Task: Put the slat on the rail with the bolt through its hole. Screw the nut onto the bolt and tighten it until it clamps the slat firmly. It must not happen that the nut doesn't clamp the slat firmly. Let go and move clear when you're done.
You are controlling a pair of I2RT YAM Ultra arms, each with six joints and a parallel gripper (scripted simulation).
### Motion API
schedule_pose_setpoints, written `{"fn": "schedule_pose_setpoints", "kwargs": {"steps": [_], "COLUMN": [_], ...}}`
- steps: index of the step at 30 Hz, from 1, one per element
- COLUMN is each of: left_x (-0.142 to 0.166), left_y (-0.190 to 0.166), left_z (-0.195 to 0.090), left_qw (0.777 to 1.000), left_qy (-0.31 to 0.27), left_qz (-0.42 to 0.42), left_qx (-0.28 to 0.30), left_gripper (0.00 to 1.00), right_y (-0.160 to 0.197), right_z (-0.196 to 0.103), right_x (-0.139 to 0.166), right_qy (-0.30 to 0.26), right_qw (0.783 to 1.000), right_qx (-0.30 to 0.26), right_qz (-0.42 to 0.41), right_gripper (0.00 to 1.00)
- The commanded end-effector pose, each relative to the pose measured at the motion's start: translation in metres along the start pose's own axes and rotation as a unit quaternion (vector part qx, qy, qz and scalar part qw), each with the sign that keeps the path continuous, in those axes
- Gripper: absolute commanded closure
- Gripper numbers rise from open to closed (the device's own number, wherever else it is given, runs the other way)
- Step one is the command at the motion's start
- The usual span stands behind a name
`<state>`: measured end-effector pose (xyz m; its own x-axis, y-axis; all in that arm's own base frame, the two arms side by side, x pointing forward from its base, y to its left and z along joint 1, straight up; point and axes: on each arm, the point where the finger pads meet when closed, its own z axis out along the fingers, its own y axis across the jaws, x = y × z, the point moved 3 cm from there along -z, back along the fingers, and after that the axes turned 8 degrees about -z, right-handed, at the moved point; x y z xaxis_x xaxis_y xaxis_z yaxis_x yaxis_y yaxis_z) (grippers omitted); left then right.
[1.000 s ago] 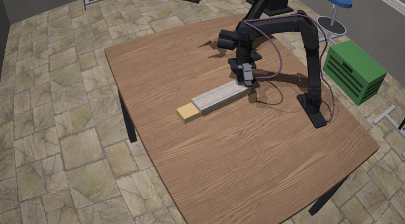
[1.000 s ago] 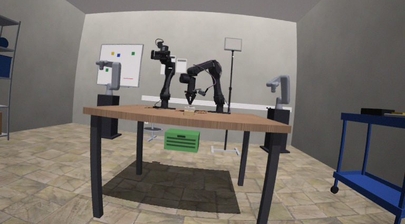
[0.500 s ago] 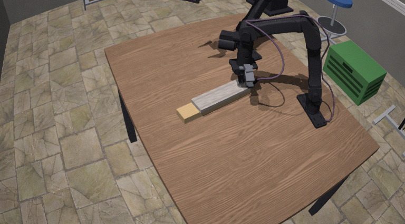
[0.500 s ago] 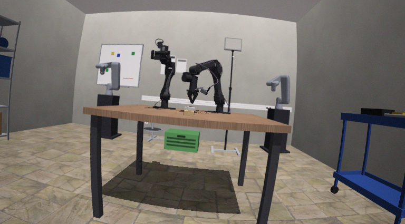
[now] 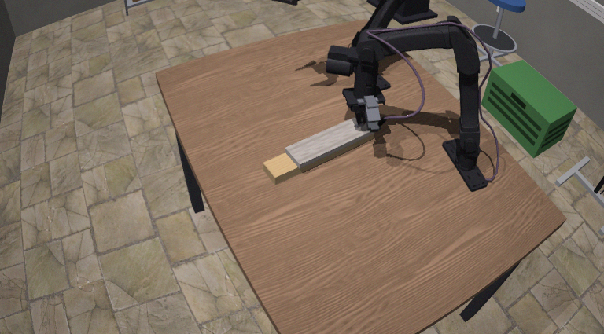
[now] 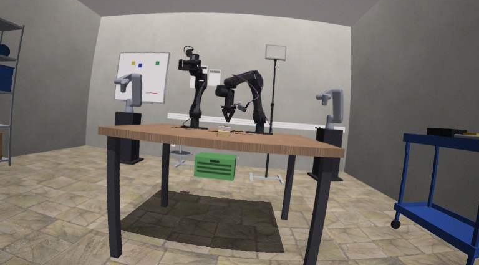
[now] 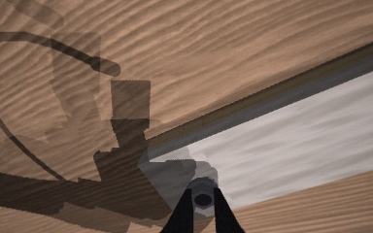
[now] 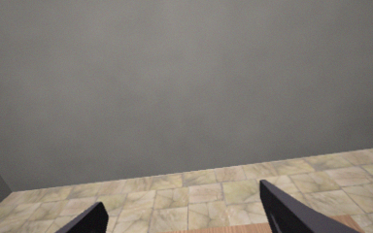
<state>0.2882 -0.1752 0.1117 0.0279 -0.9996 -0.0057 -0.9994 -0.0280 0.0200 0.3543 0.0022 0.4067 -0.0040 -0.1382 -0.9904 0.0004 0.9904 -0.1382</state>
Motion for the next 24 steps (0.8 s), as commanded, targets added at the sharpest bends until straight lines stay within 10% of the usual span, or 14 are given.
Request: {"fn": "schedule_pose_setpoints", "kwargs": {"steps": [1, 24], "left_x": [-0.003, 0.015], "left_y": [-0.003, 0.008], "left_z": [-0.014, -0.013], "left_qw": [1.000, 1.000], "left_qy": [0.005, 0.005], "left_qz": [-0.002, -0.001], "left_qx": [0.013, 0.014], "left_gripper": [0.88, 0.88], "right_y": [-0.002, -0.002], "right_z": [-0.004, -0.004], "right_x": [-0.005, -0.005], "right_qy": [-0.008, -0.008], "right_qw": [1.000, 1.000], "right_qx": [0.001, 0.001], "right_qz": [0.000, 0.000], "right_gripper": [0.00, 0.00]}}
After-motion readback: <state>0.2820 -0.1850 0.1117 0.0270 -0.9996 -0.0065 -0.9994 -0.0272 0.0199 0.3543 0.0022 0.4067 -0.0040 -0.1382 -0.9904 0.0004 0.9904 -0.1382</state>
